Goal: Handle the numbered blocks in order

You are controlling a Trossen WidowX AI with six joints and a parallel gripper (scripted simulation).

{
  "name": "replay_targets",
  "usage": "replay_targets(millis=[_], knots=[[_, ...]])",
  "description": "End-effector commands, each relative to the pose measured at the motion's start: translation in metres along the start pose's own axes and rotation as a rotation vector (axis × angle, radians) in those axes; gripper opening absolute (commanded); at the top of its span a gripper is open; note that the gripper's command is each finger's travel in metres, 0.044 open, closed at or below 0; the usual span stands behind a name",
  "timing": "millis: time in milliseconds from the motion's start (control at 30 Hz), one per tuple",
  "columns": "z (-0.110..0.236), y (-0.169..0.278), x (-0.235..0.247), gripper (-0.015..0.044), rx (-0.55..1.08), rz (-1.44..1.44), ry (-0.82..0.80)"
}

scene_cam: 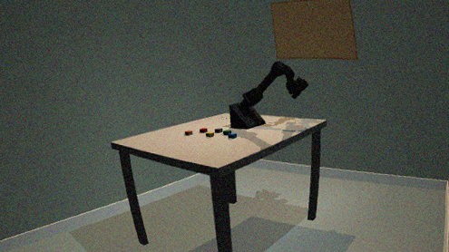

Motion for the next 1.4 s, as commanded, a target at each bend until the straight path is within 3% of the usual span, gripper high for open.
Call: replay_targets(millis=[0,133,300,567,867,1367], knots=[[0.0,-0.001,0.0,0.04,-0.002,-0.001,0.004],[0.013,-0.018,-0.005,0.04,-0.051,-0.023,0.094],[0.093,-0.021,-0.05,0.04,-0.153,-0.069,0.331],[0.222,-0.072,-0.042,0.04,-0.343,0.12,0.733],[0.359,-0.102,0.021,0.04,-0.493,0.313,1.209],[0.547,-0.028,0.159,0.04,-0.524,0.306,2.036]])
Point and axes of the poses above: the point midway between the two fingers, 35 mm back from their tips, its own z axis back along the fingers, its own x axis across the jaws, y = z × x, the point moved 4 cm from there along z, back along the fingers, and after that the axes turned 14 degrees about z, right-handed, at the moved point
